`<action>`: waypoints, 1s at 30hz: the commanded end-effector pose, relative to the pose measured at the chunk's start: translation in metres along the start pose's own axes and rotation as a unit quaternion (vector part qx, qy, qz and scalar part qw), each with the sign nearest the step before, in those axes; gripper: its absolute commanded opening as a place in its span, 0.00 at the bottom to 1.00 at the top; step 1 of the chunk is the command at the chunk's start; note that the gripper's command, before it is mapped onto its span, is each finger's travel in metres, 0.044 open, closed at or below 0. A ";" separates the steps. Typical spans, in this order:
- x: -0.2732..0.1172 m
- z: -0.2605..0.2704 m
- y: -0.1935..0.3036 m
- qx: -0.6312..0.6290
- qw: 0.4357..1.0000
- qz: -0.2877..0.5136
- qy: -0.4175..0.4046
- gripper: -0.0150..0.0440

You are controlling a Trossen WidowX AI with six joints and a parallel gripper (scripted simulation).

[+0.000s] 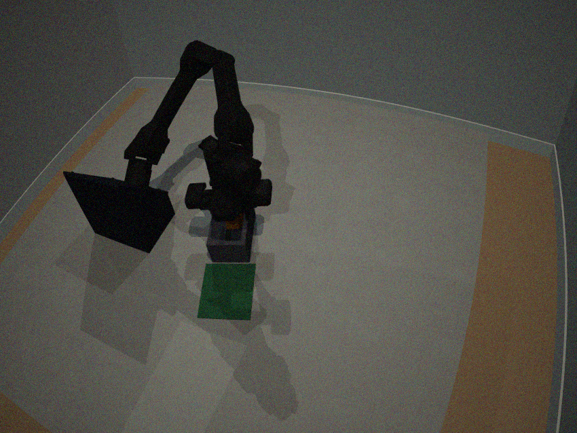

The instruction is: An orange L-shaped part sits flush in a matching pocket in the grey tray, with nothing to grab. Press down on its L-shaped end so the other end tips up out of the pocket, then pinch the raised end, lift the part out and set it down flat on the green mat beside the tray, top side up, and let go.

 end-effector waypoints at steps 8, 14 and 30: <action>0.006 0.000 0.001 0.000 1.000 0.001 0.000 0.55; 0.006 0.000 0.001 0.000 1.000 0.001 0.000 0.42; 0.003 0.000 0.001 0.000 1.000 0.001 0.000 0.25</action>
Point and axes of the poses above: the point midway between the two fingers, 35 mm back from their tips, its own x axis out along the fingers, its own z axis across the jaws, y = z × x, the point moved 3 cm from there along -x, back along the fingers, and after that the axes turned 5 degrees about -x, right-handed, at the moved point
